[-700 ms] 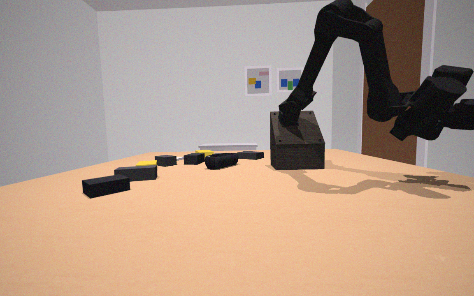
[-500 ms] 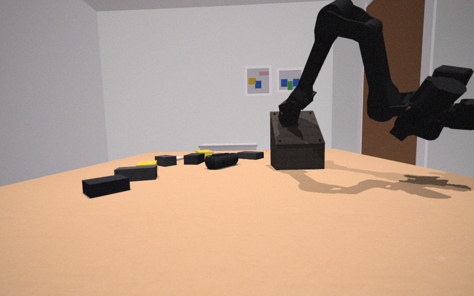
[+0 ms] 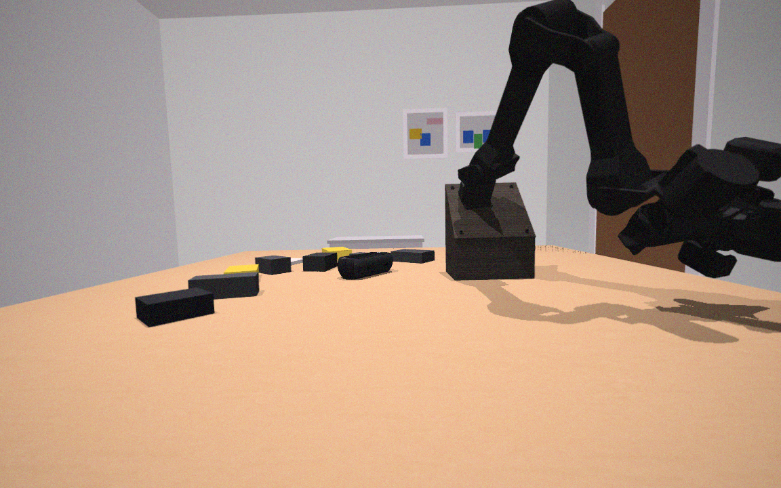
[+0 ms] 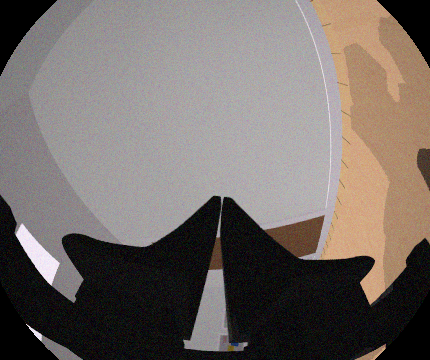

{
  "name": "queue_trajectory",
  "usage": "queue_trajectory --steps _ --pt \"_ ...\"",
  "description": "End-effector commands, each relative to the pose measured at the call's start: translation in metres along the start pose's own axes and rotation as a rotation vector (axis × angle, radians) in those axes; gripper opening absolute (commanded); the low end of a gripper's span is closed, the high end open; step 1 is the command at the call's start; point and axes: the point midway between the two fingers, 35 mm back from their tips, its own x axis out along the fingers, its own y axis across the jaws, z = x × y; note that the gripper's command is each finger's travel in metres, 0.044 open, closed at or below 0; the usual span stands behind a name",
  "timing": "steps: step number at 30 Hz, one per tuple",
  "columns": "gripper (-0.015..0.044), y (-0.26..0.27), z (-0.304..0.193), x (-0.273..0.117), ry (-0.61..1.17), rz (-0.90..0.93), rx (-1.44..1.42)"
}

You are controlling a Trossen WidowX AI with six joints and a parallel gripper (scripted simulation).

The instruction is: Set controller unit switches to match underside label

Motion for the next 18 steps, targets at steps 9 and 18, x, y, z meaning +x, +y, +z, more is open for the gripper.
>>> queue_trajectory --steps 9,18 --pt "0.0 0.009 0.104 -0.113 -0.404 -0.22 -0.243" --pt "0.0 0.023 0.148 -0.225 -0.682 -0.453 -0.371"
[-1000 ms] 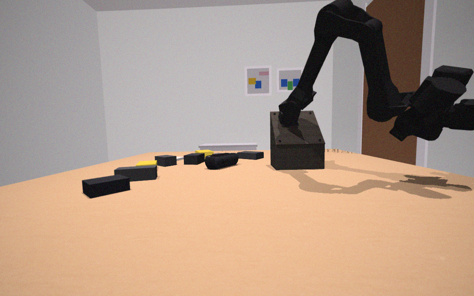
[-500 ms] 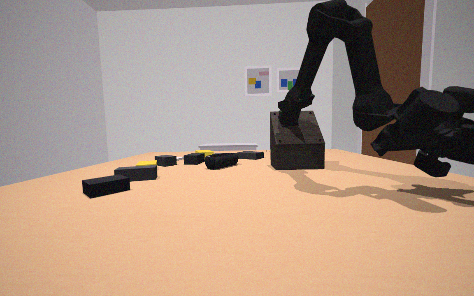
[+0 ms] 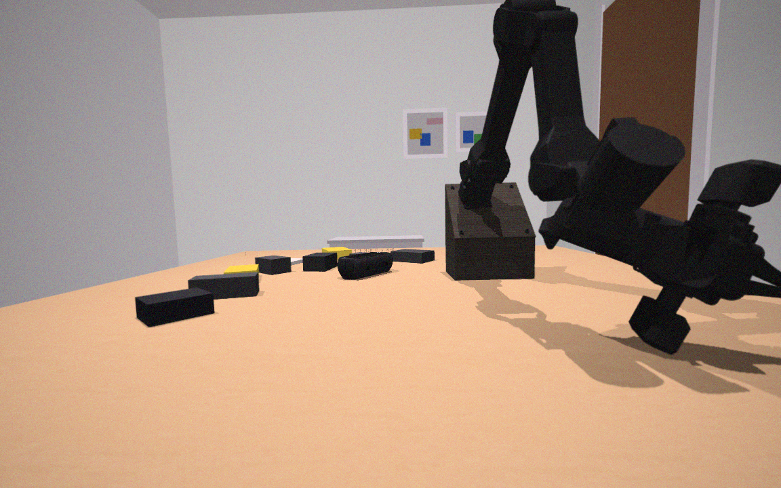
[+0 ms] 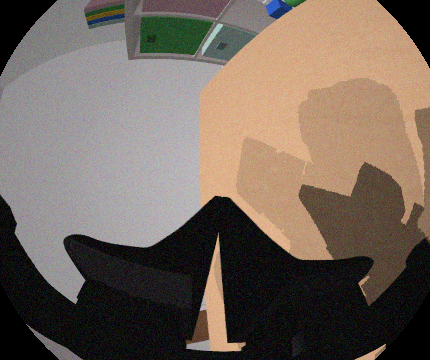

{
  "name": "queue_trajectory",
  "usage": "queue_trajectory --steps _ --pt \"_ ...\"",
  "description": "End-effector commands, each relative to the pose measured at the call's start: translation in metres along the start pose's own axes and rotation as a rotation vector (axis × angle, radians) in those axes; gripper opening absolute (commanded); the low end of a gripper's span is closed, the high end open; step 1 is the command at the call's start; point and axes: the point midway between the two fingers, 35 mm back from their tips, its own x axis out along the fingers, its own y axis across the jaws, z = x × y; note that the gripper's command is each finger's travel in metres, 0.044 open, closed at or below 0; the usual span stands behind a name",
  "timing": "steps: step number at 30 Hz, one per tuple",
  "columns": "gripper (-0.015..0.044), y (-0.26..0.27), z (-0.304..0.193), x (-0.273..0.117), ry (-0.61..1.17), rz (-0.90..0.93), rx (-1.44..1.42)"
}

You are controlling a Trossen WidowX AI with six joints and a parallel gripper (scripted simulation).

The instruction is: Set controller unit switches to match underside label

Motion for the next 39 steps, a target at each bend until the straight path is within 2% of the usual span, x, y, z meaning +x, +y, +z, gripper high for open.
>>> queue_trajectory --steps 1,10,19,26,30,39 --pt "0.0 -0.017 0.034 -0.028 -0.093 -0.099 -0.045" --pt "0.0 -0.088 0.089 -0.137 -0.307 -0.414 0.096" --pt "0.0 -0.149 0.095 -0.263 -0.515 -0.69 0.384" --pt "0.0 -0.191 0.066 -0.367 -0.682 -0.866 0.687" --pt "0.0 -0.199 0.047 -0.416 -0.789 -0.886 0.814" --pt "0.0 -0.233 -0.029 -0.488 -0.974 -0.842 1.329"
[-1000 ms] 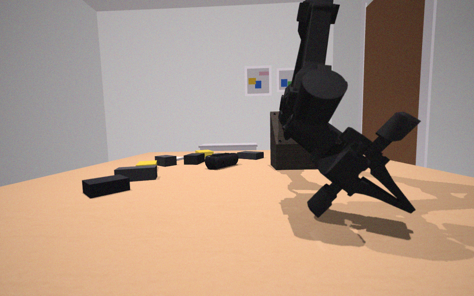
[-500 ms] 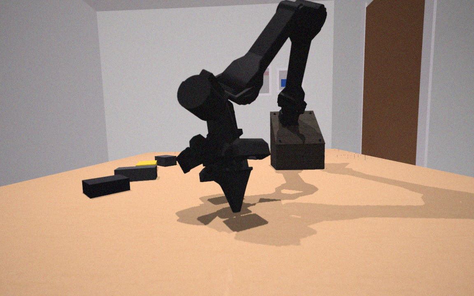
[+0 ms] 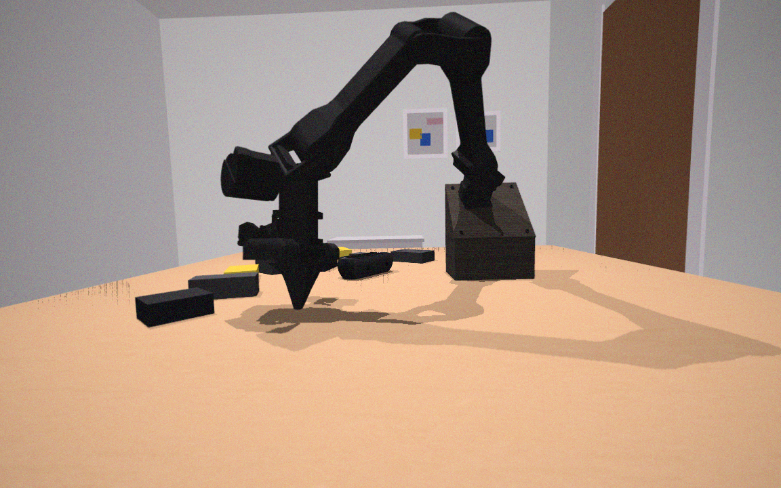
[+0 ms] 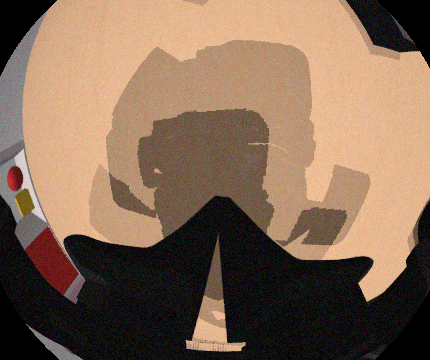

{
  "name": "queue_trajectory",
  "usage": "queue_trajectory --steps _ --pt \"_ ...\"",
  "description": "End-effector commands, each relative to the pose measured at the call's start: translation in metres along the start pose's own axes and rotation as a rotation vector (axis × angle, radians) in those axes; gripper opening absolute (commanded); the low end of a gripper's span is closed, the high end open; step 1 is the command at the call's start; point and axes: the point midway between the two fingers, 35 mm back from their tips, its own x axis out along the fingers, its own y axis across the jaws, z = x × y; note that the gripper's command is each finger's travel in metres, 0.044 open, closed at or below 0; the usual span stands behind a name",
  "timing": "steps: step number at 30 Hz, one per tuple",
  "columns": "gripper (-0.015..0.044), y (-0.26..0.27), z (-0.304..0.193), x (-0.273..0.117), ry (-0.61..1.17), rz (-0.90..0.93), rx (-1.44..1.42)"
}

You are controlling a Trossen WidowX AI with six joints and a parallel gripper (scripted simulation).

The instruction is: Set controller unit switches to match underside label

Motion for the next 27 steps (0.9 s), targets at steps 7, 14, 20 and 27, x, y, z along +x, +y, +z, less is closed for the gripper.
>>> queue_trajectory --steps 7,14,20,27 --pt "0.0 -0.136 0.067 -0.031 0.004 -0.173 0.809" --pt "0.0 -0.25 0.076 -0.072 0.066 -0.25 1.592" --pt "0.0 -0.296 0.067 -0.093 0.139 -0.265 1.986" --pt "0.0 -0.296 0.067 -0.093 0.139 -0.265 1.986"
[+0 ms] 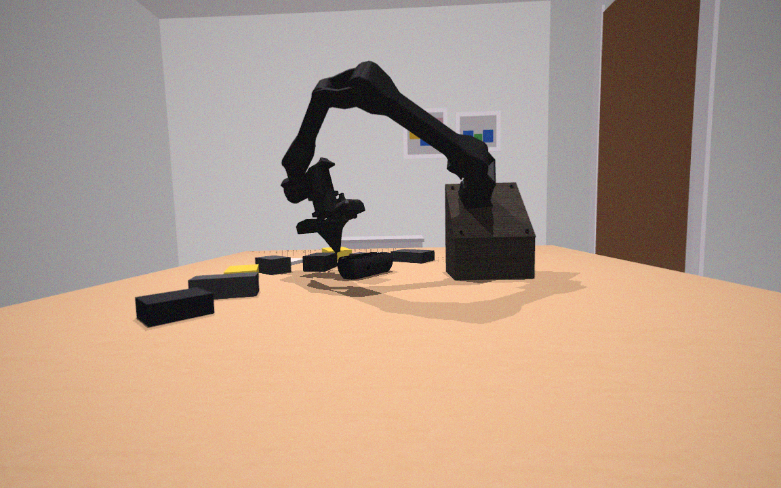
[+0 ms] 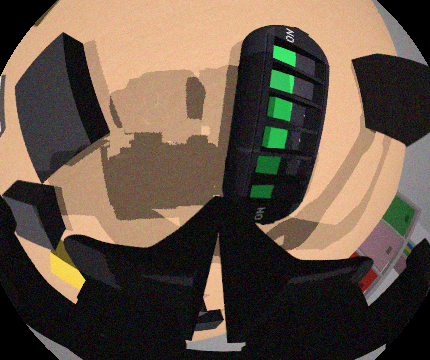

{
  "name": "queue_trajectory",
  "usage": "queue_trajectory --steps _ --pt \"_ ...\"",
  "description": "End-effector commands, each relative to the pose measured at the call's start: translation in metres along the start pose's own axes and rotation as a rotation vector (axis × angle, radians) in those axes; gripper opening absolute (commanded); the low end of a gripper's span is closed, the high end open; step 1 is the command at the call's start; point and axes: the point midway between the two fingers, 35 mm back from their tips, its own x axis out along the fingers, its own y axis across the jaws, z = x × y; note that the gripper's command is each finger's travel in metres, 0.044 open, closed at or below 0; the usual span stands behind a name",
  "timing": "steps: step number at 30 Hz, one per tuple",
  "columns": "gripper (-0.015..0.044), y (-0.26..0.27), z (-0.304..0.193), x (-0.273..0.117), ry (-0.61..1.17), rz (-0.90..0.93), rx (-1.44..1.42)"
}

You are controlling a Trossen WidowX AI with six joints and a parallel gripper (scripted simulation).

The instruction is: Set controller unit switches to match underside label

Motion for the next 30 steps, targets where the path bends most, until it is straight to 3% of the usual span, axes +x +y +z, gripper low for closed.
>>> queue_trajectory --steps 1,5,22,30 --pt "0.0 0.002 -0.003 -0.002 0.004 0.005 0.002" --pt "0.0 0.001 -0.002 0.0 -0.001 0.001 -0.002" --pt "0.044 -0.057 0.102 -0.018 0.157 0.272 -0.018" --pt "0.044 -0.063 0.109 -0.013 0.168 0.299 -0.018"
